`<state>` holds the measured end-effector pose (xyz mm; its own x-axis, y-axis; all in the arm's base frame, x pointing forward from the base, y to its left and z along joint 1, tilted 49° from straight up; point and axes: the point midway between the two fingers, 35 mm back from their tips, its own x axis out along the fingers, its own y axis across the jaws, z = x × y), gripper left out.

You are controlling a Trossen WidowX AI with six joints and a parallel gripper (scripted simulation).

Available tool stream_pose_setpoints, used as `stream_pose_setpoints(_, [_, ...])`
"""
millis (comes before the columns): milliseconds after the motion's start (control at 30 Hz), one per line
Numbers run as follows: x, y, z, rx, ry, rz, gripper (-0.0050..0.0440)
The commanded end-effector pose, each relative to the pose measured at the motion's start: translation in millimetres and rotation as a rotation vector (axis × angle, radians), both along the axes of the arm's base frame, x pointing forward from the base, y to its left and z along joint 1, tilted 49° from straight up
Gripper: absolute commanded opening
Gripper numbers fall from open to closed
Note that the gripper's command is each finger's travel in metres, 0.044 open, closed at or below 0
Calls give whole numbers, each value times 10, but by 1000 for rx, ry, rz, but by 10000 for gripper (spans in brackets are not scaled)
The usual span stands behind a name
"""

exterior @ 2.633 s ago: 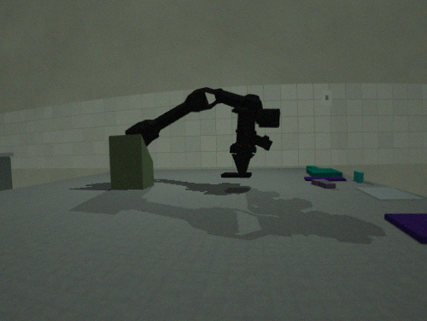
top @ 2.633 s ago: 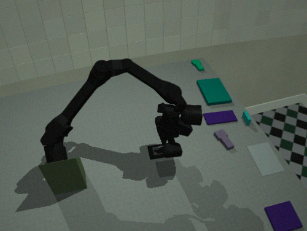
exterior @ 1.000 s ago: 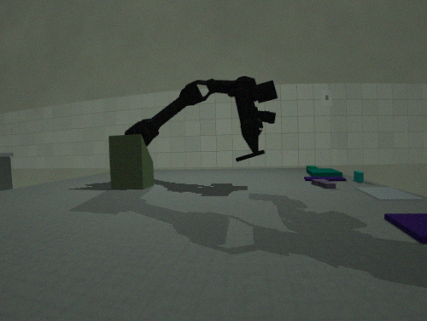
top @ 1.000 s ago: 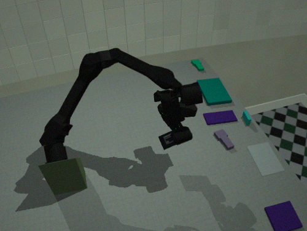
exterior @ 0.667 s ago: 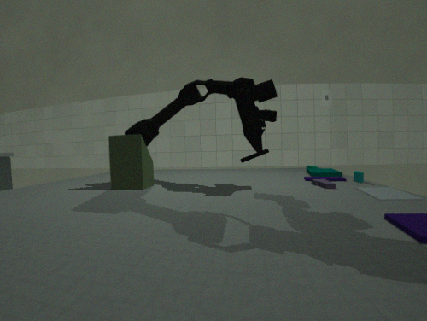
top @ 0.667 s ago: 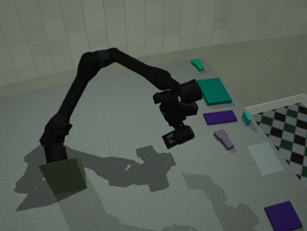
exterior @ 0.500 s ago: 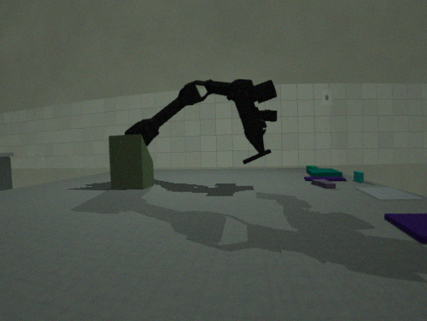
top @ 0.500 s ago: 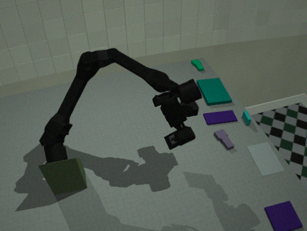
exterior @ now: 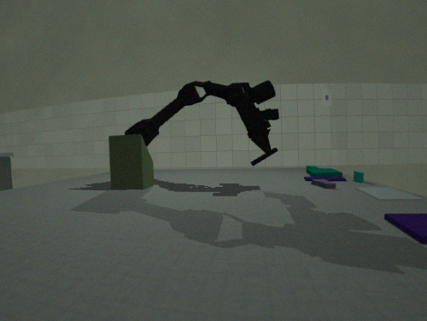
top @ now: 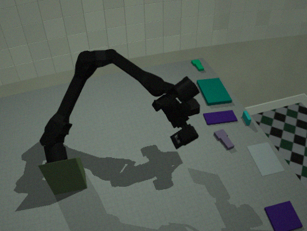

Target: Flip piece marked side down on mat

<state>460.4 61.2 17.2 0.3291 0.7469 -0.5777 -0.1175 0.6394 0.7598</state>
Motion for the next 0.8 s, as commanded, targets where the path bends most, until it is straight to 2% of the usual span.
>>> stream_pose_setpoints(0, [51,20,13,5,-34,-40,0])
stream_pose_setpoints(200, [146,46,22,15,-86,-99,0])
stream_pose_setpoints(300, [121,23,-8,11,-64,-76,0])
stream_pose_setpoints(767, [343,91,15,34,-187,-214,0])
